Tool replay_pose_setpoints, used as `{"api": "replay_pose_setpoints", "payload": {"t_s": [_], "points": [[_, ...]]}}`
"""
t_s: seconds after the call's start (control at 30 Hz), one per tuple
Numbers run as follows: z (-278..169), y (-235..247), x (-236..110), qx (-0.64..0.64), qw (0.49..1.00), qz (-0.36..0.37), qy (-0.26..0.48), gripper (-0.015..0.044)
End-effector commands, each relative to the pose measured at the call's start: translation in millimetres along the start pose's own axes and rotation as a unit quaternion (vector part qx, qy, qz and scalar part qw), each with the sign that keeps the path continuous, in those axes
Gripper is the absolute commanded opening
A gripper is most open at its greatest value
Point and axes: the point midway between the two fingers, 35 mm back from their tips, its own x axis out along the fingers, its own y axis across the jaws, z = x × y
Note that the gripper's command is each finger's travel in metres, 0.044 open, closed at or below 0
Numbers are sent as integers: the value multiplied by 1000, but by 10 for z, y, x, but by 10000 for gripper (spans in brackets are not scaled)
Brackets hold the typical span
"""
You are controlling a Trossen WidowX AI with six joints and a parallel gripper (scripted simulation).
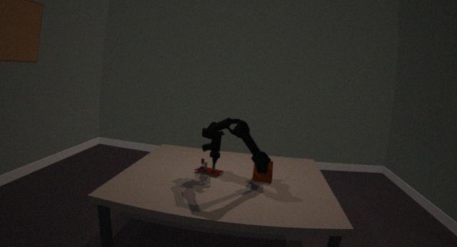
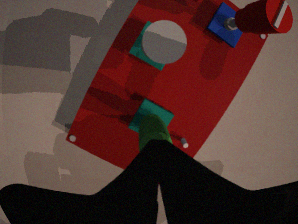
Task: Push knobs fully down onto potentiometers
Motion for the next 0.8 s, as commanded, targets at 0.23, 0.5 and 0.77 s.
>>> {"api": "replay_pose_setpoints", "payload": {"t_s": [0.23, 0.5, 0.77], "points": [[24, 8, -60, -11, 1000, 5, 12, 0], [23, 9, -183, -11, 1000, 5, 12, 0], [15, 16, -127, -8, 1000, 7, 12, 184]]}}
